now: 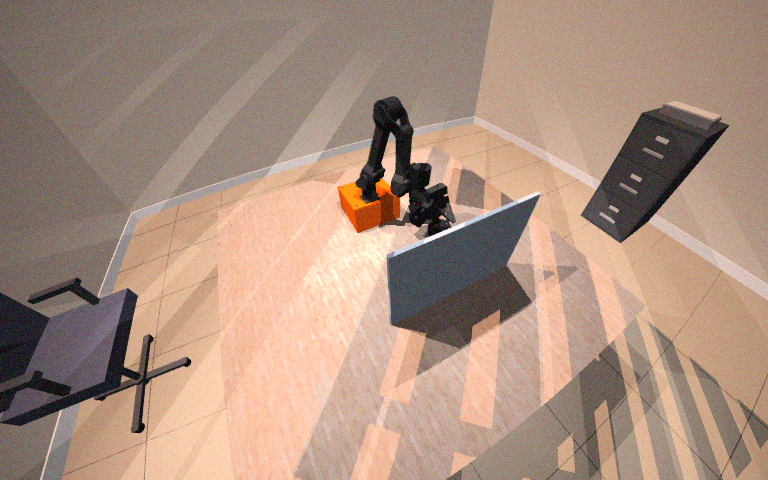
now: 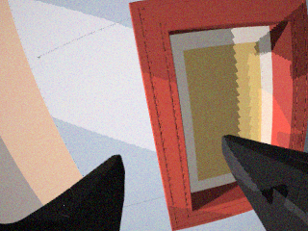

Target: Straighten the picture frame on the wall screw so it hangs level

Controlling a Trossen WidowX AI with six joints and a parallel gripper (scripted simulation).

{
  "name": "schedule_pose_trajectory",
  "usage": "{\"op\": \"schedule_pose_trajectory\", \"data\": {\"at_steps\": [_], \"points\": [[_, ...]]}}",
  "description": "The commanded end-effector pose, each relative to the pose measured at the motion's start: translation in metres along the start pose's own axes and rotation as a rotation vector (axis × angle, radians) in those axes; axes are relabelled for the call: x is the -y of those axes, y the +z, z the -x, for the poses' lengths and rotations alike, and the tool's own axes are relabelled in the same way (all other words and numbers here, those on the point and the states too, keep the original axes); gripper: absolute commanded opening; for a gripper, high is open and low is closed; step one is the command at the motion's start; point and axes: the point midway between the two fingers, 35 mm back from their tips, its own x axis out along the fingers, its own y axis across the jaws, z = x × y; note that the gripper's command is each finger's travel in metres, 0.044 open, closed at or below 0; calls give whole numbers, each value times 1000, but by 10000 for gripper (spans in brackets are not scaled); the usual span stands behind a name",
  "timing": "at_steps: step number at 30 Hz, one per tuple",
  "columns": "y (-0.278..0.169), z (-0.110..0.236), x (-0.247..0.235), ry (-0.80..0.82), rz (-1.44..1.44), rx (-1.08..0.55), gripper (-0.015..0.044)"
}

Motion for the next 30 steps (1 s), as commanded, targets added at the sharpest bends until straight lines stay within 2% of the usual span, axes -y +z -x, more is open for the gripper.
{"op": "schedule_pose_trajectory", "data": {"at_steps": [1,9,30], "points": [[-1,-2,0,1,5,-4,260],[-1,-4,0,1,5,-4,260],[-1,-38,-1,4,5,-4,260]]}}
